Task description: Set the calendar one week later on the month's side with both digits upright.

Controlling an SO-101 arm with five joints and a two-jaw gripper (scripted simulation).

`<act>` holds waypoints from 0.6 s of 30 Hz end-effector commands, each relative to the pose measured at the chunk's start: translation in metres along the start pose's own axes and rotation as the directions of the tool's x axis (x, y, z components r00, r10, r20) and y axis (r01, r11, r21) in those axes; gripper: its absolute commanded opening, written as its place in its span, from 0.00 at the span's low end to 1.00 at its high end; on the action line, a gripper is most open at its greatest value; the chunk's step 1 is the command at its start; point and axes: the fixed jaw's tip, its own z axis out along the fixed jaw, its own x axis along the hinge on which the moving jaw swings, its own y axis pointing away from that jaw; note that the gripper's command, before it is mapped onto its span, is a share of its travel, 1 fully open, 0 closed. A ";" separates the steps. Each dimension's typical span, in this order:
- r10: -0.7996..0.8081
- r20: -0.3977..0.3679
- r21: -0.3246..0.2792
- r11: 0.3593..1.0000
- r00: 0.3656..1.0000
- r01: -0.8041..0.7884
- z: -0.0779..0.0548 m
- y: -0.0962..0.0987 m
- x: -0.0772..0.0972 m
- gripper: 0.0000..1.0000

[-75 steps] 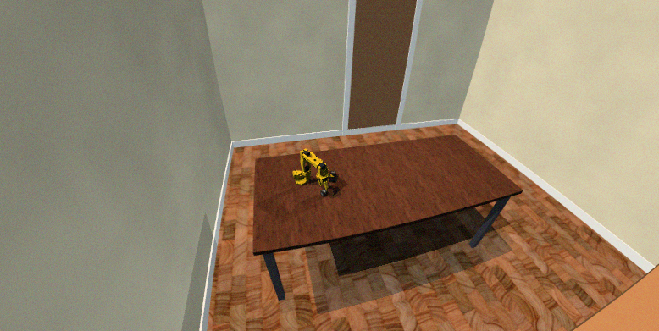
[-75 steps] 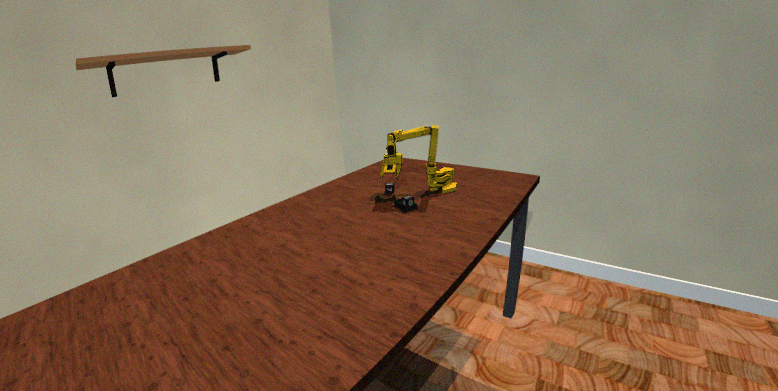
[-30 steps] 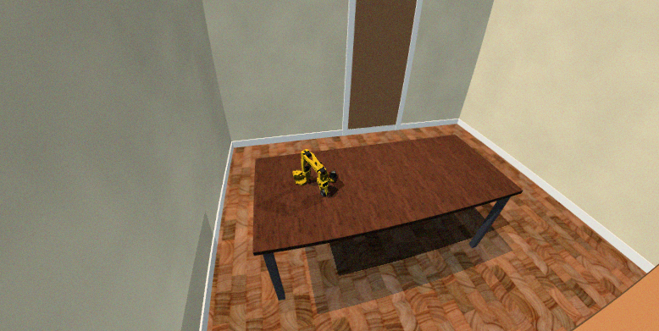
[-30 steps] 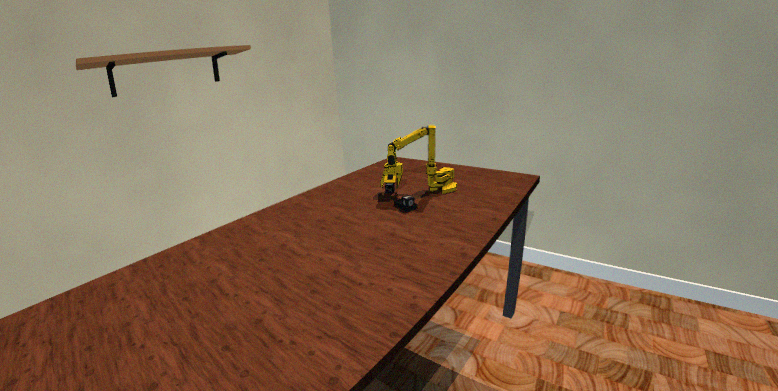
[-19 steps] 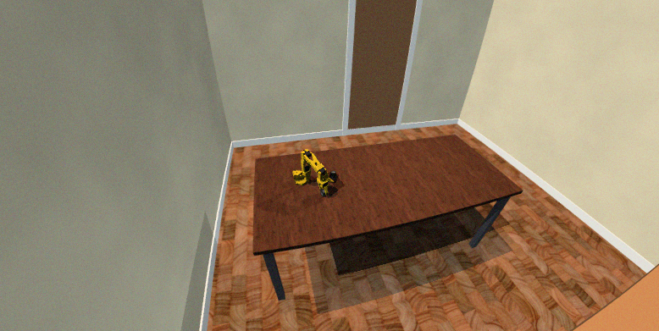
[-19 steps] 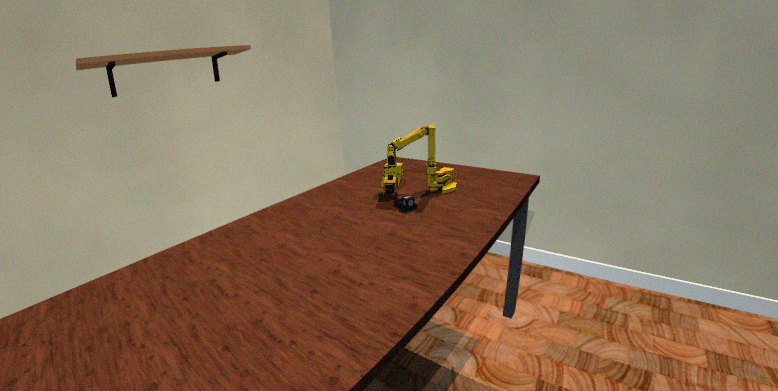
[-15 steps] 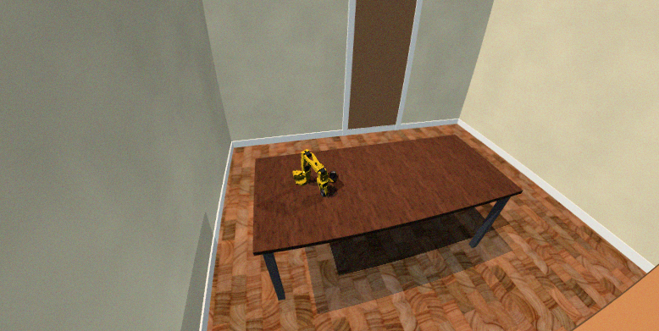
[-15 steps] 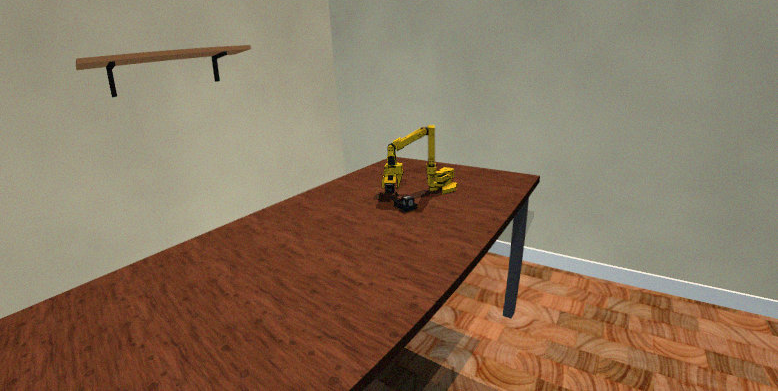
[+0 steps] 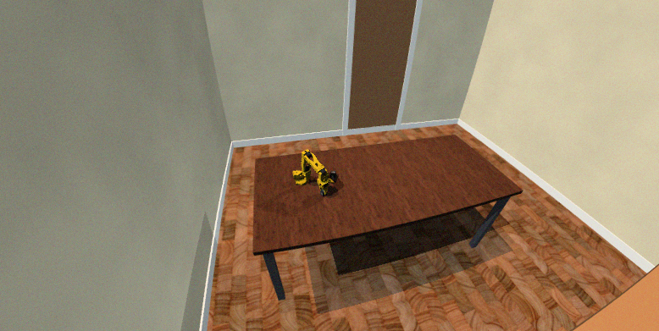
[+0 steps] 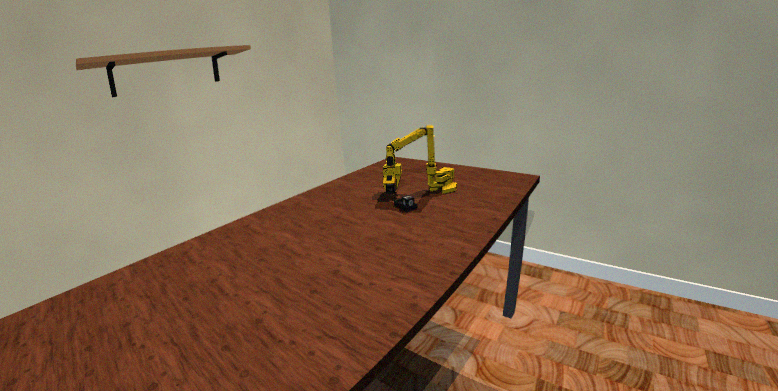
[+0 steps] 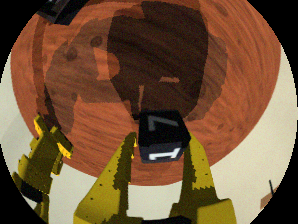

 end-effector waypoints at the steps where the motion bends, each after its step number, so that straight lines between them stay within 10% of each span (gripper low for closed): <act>1: 0.002 0.005 0.038 0.999 1.000 -0.002 -0.005 -0.008 0.001 0.21; 18: 0.002 0.005 0.038 0.999 1.000 -0.002 -0.005 -0.010 0.001 0.17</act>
